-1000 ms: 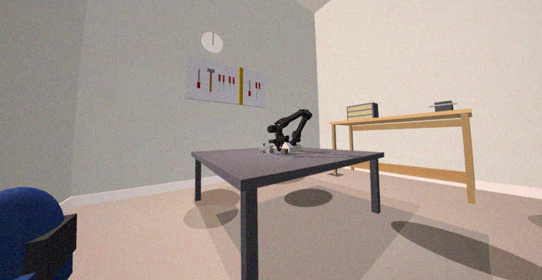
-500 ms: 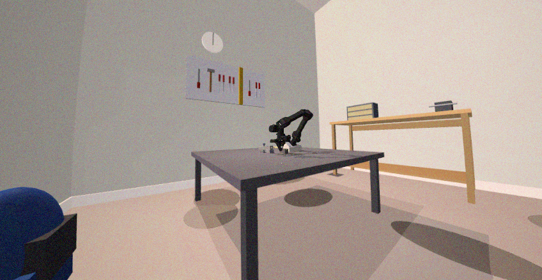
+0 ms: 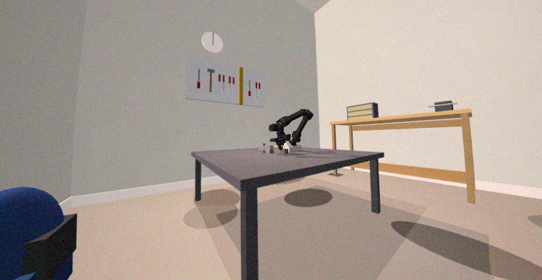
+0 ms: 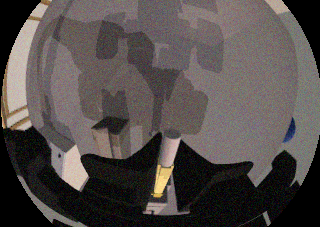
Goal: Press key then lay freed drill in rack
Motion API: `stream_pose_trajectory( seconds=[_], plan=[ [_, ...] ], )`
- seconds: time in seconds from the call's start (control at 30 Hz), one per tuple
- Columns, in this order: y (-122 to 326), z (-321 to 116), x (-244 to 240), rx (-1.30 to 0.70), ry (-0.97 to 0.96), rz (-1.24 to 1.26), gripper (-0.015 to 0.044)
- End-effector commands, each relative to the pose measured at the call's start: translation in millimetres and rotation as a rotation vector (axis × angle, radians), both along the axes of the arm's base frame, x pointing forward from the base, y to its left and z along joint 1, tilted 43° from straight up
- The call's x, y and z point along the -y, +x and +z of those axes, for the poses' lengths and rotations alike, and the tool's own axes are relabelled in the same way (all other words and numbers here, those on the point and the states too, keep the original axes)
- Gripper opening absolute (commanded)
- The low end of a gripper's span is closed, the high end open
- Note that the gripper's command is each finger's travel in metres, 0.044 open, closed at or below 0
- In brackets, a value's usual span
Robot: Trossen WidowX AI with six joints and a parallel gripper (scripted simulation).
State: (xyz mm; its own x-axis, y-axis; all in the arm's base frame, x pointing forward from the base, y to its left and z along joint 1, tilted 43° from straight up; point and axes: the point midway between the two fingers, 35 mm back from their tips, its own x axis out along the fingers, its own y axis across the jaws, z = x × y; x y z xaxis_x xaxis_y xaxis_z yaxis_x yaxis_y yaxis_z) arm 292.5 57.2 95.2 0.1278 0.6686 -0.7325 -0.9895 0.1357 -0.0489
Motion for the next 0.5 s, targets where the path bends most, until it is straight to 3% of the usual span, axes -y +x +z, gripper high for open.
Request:
stream_pose_trajectory(
  seconds=[0.0, 0.47],
  plan=[
    [-0.1, 2.1, 2.1, 0.005, 0.003, 0.000, 0.0000],
    [-2.6, 6.1, 7.4, 0.005, 0.002, 0.000, 0.0000]
  ],
)
